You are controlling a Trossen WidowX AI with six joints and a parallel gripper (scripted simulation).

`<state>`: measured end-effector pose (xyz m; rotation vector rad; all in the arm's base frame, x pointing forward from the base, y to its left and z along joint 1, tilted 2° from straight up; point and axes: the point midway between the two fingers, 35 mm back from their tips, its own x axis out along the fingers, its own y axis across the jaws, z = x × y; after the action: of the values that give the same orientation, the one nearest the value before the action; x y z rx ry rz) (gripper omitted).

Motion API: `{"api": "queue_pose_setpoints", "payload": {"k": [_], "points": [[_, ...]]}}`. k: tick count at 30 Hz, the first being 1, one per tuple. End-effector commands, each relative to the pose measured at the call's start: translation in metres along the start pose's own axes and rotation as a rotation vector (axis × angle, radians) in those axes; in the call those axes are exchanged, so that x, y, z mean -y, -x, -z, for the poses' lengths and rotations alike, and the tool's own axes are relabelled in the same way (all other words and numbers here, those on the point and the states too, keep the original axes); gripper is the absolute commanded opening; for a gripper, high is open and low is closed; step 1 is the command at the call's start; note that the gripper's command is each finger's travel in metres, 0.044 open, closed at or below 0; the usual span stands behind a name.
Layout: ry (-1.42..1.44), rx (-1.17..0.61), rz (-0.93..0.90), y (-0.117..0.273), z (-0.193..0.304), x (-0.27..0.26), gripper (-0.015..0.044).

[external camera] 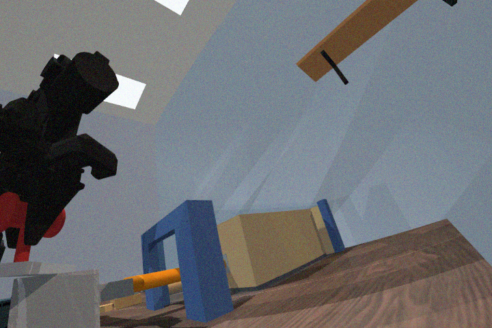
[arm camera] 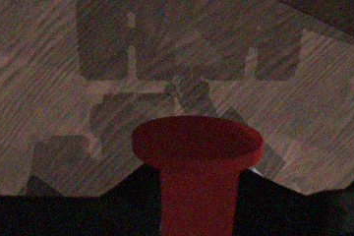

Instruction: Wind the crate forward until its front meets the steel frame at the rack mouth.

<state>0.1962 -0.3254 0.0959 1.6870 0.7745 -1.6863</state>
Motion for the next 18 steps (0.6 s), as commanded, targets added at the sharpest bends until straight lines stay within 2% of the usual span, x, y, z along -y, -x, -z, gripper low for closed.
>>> {"api": "queue_pose_setpoints", "payload": {"k": [1, 18], "points": [[0.023, -0.02, -0.03, 0.0, 0.015, -0.016, 0.0], [0.023, -0.021, -0.031, 0.001, 0.03, -0.03, 0.0]]}}
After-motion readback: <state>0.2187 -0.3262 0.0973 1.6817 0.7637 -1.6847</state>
